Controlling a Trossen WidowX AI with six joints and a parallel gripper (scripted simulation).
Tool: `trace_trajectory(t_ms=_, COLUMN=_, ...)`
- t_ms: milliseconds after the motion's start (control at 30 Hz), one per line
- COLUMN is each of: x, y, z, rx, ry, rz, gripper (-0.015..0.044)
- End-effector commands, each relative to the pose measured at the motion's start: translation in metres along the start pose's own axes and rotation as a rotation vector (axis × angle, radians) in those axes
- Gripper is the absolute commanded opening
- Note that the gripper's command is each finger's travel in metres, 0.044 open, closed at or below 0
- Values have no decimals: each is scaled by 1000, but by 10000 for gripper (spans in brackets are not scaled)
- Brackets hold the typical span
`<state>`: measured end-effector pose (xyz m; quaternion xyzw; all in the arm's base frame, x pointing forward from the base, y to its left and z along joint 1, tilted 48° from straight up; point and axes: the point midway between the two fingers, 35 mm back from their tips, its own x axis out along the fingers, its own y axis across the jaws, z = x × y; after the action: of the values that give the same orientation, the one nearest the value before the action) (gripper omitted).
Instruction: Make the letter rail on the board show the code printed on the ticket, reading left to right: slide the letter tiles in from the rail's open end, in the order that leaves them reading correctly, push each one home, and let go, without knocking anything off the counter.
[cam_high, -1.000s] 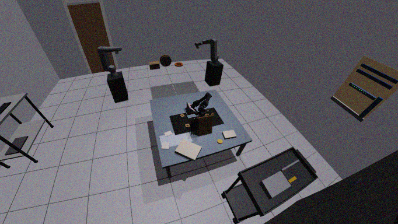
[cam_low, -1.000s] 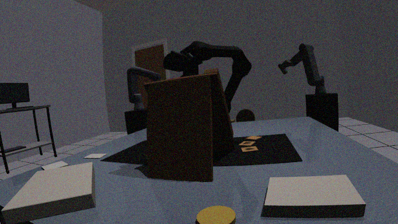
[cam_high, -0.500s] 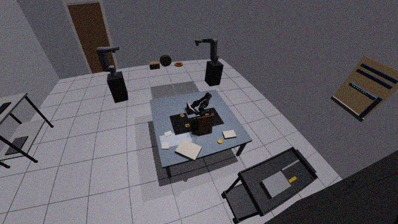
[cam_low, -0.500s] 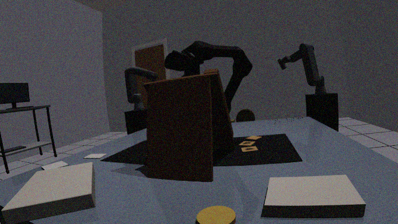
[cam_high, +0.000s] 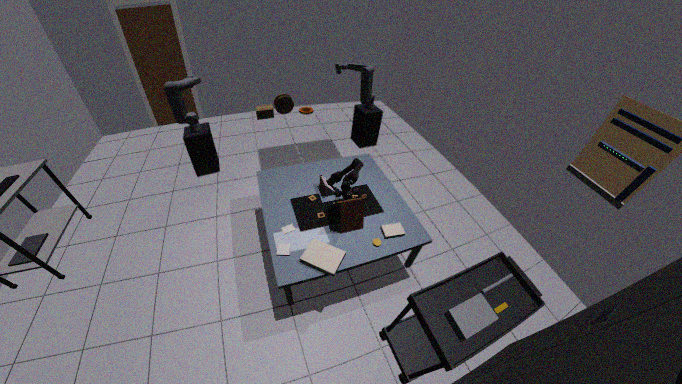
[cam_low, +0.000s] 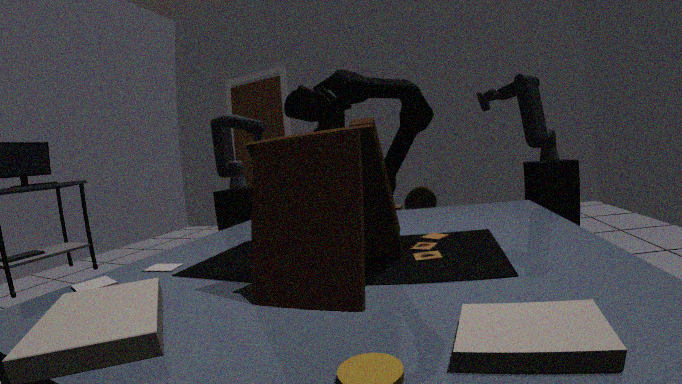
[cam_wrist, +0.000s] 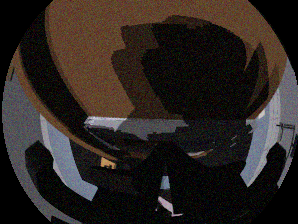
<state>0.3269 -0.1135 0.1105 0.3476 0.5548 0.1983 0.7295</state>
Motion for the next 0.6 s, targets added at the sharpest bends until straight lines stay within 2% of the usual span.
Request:
trace_trajectory(t_ms=0, x=0, y=2, z=0, rx=9, ry=0, rz=5, gripper=0)
trace_trajectory(t_ms=567, x=0, y=8, z=0, rx=9, ry=0, rz=5, gripper=0)
